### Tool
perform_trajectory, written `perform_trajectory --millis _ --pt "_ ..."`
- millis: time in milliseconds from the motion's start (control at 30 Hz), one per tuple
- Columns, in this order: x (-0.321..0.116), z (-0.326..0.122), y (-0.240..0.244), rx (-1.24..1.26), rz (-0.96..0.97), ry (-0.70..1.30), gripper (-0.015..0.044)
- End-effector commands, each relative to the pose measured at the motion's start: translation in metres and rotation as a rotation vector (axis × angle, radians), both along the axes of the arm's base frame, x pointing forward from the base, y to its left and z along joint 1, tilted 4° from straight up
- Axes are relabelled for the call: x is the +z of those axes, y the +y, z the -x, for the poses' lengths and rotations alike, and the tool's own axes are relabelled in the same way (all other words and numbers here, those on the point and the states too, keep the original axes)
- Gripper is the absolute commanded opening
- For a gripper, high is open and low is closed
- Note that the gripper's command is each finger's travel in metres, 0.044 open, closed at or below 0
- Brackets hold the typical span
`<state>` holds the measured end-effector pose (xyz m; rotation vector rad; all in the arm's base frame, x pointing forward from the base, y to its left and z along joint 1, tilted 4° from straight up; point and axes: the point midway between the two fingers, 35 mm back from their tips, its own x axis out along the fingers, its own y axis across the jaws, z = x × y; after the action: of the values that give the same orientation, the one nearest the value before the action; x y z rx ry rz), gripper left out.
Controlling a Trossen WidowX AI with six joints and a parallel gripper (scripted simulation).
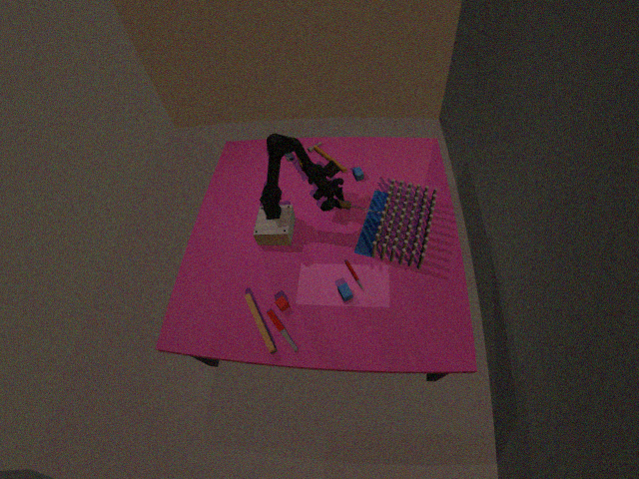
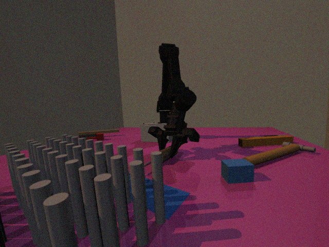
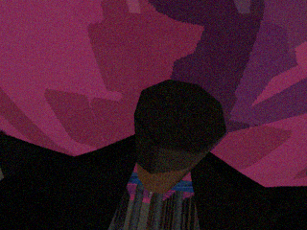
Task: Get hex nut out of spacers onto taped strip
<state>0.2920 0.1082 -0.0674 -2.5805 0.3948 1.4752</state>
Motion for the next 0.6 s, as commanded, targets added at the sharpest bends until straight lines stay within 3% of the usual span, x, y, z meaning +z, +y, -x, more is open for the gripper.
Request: perform_trajectory --millis 0,567 --pt "0.001 0.004 0.000 -0.007 0.005 -0.004 0.0000" --pt "0.002 0.014 0.003 -0.007 0.004 -0.003 0.0000"
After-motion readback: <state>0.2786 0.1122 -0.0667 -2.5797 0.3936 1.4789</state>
